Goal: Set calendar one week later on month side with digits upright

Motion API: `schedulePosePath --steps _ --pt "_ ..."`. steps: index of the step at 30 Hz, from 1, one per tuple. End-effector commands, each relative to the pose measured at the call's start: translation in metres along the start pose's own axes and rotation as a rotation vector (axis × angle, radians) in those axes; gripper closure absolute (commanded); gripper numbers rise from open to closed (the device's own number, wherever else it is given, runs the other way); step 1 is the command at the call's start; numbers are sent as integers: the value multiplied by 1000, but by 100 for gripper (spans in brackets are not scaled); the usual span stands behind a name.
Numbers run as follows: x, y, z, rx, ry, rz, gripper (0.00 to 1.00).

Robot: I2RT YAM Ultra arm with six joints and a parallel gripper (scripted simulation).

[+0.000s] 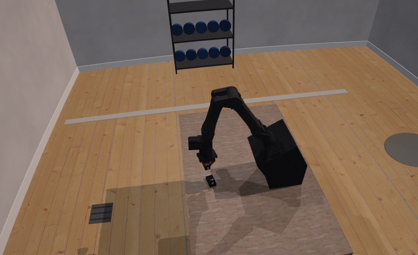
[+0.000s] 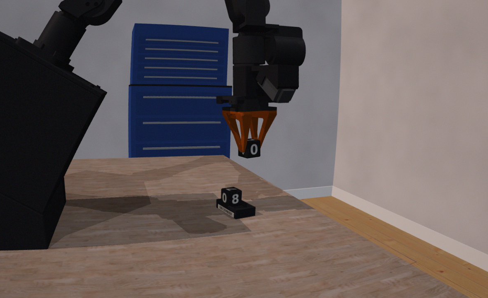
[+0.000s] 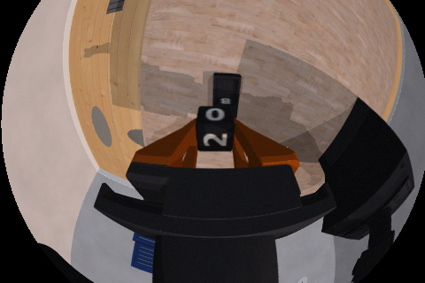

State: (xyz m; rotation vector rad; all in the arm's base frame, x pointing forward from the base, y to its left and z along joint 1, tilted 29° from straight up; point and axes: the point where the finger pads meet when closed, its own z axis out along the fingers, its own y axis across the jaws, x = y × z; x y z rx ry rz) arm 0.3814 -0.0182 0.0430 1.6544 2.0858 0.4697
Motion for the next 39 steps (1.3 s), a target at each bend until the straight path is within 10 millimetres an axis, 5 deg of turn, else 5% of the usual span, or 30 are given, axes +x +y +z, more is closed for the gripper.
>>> schedulePosePath --steps 1,20,39 --pt "2 -9 -3 36 10 1 74" --pt "2 -9 -3 36 11 -85 74" --pt "3 -8 -3 31 22 -730 74"
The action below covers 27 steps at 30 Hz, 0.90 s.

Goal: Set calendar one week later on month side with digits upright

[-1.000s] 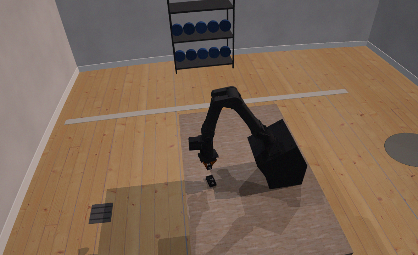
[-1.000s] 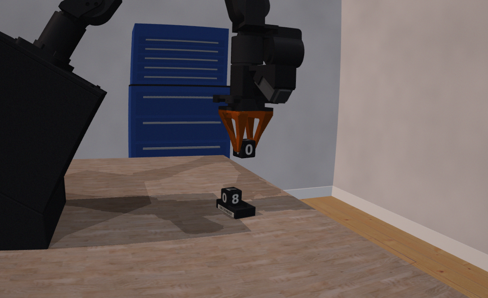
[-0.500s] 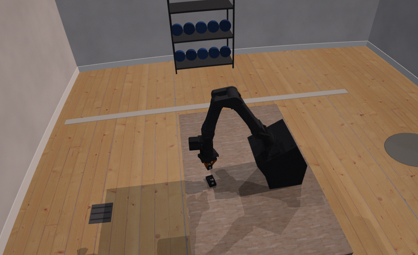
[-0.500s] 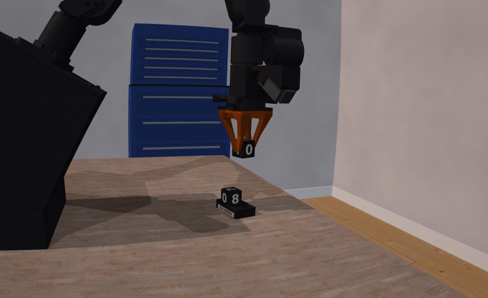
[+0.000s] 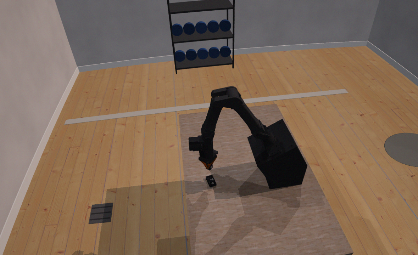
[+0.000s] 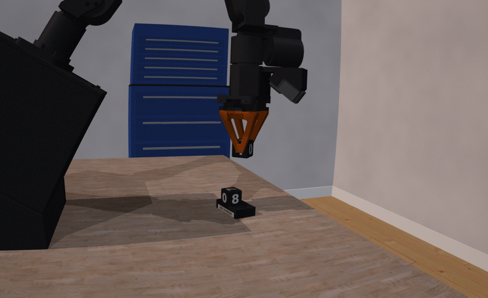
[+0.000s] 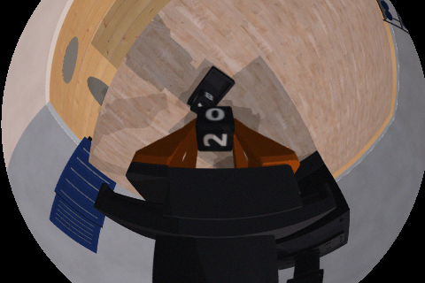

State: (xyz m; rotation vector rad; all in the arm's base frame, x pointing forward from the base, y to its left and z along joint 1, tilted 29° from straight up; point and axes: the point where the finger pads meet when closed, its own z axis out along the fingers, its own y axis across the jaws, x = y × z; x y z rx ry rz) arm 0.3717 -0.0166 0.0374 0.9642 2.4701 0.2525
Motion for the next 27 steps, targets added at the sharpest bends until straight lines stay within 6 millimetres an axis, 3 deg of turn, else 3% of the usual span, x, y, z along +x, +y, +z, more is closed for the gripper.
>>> schedulePosePath --steps 1,13,16,18,27 --pt "-2 2 -3 -3 -8 -192 74" --pt "-2 2 -3 -1 -8 -619 74" --pt "-2 2 -3 -1 -8 -620 74" --pt "-1 2 -3 -1 -9 -761 74" --pt "-1 3 -3 1 -9 -1063 74"
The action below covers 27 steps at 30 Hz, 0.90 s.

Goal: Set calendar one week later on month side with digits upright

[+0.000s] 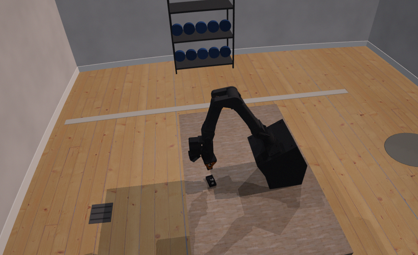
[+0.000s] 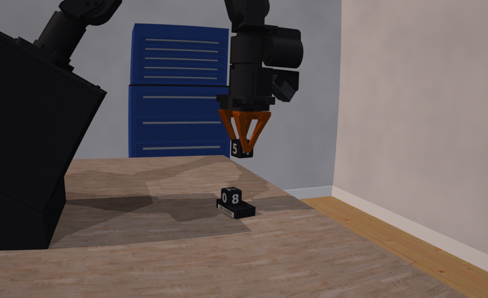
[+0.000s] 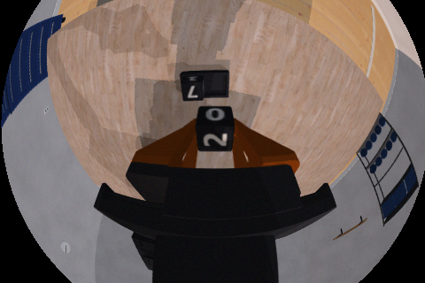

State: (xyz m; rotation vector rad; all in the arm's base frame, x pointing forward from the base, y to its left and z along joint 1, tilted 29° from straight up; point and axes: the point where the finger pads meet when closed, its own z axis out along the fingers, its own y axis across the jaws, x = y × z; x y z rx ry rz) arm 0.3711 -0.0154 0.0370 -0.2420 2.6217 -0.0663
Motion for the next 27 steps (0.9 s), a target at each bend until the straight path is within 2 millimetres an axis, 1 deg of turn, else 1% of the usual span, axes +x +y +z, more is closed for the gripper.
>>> schedulePosePath --steps 1,3,5,7,8,12,13,14,20,22,24,27 --pt "-3 0 -3 4 -11 -191 74" --pt "-3 0 -3 4 -11 -264 74" --pt "-3 0 -3 4 -11 -264 74" --pt "-3 0 -3 5 -10 -383 74" --pt "-4 0 -3 5 -10 -398 74" --pt "-4 0 -3 6 -10 -561 74" --pt "-4 0 -3 6 -10 -568 74" --pt "-4 0 -3 6 -10 -631 74" --pt "-4 1 -3 7 -9 -846 74" --pt "-4 1 -3 7 -9 -846 74" --pt "-4 1 -3 8 -9 -956 74" --pt "-4 1 -3 8 -8 -1071 74"
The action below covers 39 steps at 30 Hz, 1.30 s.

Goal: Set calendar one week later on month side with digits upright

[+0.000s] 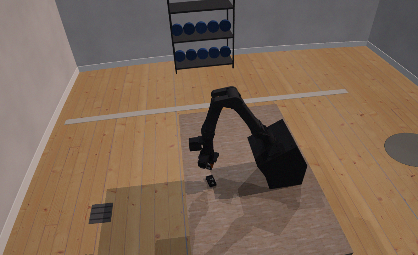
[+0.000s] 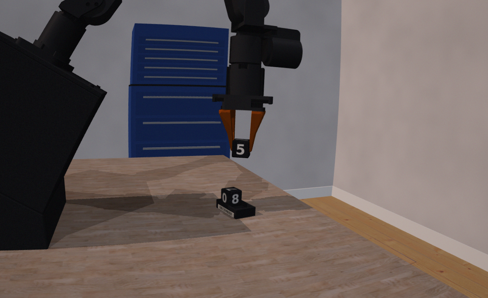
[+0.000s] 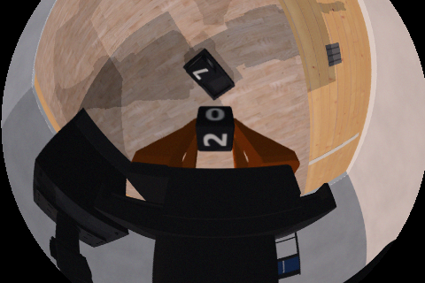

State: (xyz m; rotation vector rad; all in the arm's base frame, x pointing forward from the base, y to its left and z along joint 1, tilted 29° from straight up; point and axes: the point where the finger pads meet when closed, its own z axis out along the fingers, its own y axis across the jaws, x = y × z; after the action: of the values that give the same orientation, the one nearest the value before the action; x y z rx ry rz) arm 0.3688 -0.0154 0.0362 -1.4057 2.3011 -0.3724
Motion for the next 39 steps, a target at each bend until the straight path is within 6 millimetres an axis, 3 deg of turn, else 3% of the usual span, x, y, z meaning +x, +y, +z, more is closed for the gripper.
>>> schedulePosePath --steps 1,8,19,39 --pt "-4 -5 -3 17 -16 -175 74" --pt "-5 -4 -3 19 -13 -438 74" --pt "-5 -4 -3 20 -11 -668 74" --pt "-5 -4 -3 21 -11 -700 74"
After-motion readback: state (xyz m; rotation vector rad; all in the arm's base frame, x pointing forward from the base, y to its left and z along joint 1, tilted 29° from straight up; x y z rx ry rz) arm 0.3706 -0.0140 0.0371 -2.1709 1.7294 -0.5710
